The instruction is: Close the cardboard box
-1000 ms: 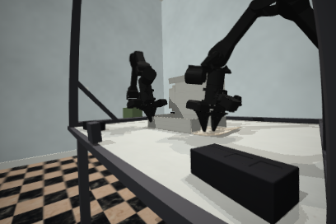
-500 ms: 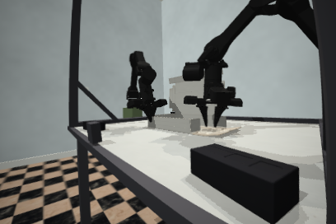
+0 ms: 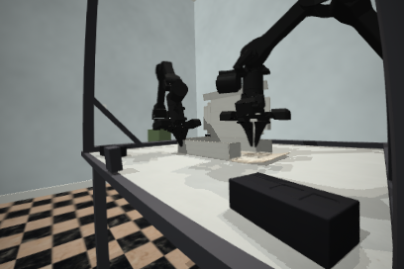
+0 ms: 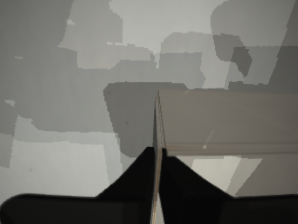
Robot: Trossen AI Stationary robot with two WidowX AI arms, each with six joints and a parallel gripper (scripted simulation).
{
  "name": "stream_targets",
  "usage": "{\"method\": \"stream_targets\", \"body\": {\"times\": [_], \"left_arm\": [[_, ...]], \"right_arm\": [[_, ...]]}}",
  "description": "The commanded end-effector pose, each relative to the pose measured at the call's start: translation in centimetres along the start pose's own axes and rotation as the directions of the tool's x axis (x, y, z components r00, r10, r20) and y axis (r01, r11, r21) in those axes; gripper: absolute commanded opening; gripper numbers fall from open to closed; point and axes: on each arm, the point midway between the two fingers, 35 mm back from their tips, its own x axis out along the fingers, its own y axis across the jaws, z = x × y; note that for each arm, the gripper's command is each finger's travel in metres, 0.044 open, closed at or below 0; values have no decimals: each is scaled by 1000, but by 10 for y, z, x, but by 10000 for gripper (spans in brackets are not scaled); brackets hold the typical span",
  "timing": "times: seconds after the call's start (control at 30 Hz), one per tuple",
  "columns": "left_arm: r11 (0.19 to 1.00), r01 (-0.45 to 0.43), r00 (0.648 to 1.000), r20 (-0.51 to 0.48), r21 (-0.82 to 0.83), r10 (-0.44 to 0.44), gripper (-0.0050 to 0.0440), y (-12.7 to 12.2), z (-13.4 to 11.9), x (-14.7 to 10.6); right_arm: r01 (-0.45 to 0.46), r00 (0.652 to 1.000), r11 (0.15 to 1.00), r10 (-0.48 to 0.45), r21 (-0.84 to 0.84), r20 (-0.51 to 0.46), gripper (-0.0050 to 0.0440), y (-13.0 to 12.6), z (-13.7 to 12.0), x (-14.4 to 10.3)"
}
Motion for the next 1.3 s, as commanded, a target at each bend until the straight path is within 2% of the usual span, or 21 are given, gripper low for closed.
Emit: {"method": "stream_targets", "body": {"times": [0.0,0.07,0.9,0.97,1.03,1.17,1.27], "left_arm": [[1000,-15,999,-31,2,15,4,3,-9,-11],[1000,-15,999,-31,2,15,4,3,-9,-11],[1000,-15,999,-31,2,15,4,3,-9,-11],[1000,-15,999,-31,2,15,4,3,-9,-11],[1000,-15,999,-31,2,15,4,3,-9,-11],[1000,-15,999,-31,2,15,4,3,-9,-11],[1000,-15,999,-31,2,15,4,3,-9,-11]], "right_arm": [[2,1000,982,-1,188,-2,13,-5,3,-12],[-2,1000,975,3,223,-3,0,-4,3,-13],[-2,1000,974,3,226,-3,0,-4,4,-23],[0,1000,973,1,229,-1,51,-4,4,-21],[0,1000,973,1,229,-1,51,-4,4,-21],[42,999,956,-42,290,-6,147,-5,3,-19],[100,995,922,-102,374,-12,153,-5,1,-17]]}}
